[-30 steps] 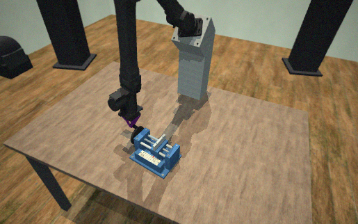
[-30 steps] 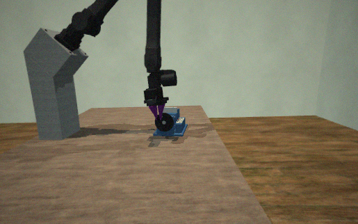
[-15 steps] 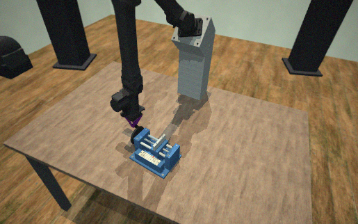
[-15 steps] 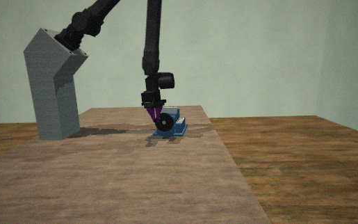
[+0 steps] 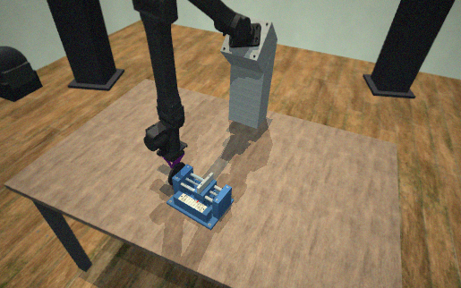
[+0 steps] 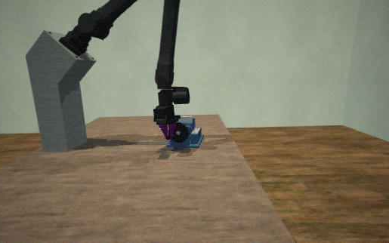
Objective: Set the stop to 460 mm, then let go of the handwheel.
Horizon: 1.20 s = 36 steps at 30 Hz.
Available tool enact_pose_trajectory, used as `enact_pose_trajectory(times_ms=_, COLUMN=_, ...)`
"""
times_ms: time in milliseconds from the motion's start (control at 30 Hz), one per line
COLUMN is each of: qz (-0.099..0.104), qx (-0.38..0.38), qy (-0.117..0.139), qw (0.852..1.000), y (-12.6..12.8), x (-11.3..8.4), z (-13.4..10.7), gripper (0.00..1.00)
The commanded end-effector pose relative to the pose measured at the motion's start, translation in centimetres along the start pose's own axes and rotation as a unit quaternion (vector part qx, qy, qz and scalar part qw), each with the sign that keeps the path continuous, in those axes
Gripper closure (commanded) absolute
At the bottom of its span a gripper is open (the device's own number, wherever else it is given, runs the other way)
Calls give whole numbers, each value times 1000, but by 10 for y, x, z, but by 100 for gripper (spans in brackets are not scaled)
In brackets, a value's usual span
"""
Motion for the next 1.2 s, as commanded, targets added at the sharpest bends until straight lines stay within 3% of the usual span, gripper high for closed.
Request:
enact_pose_trajectory(times_ms=0, qz=-39, qx=2, qy=13, qw=999, y=-34, x=11, z=-15, gripper=94)
enact_pose_trajectory(times_ms=200, qz=-39, qx=2, qy=13, qw=999, y=-32, x=13, z=-14, gripper=94)
enact_pose_trajectory(times_ms=433, qz=-30, qx=1, qy=10, qw=1000, y=-5, x=8, z=-6, gripper=94)
enact_pose_trajectory(times_ms=467, qz=-19, qx=0, qy=7, qw=1000, y=7, x=0, z=-3, gripper=94)
enact_pose_trajectory(times_ms=600, qz=-13, qx=-1, qy=5, qw=1000, y=15, x=-5, z=-2, gripper=94)
enact_pose_trajectory(times_ms=1133, qz=-16, qx=0, qy=6, qw=1000, y=11, x=-6, z=-2, gripper=94)
enact_pose_trajectory(times_ms=1167, qz=-16, qx=0, qy=6, qw=1000, y=11, x=-6, z=-2, gripper=47)
Point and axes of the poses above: the point where the finger pads meet when closed, its own x axis out along the fingers, its own y axis across the jaws, z = x × y, the point moved 3 cm from there along -x, back along the fingers, and after that the axes turned 14 degrees about -x, right-handed, at the moved point
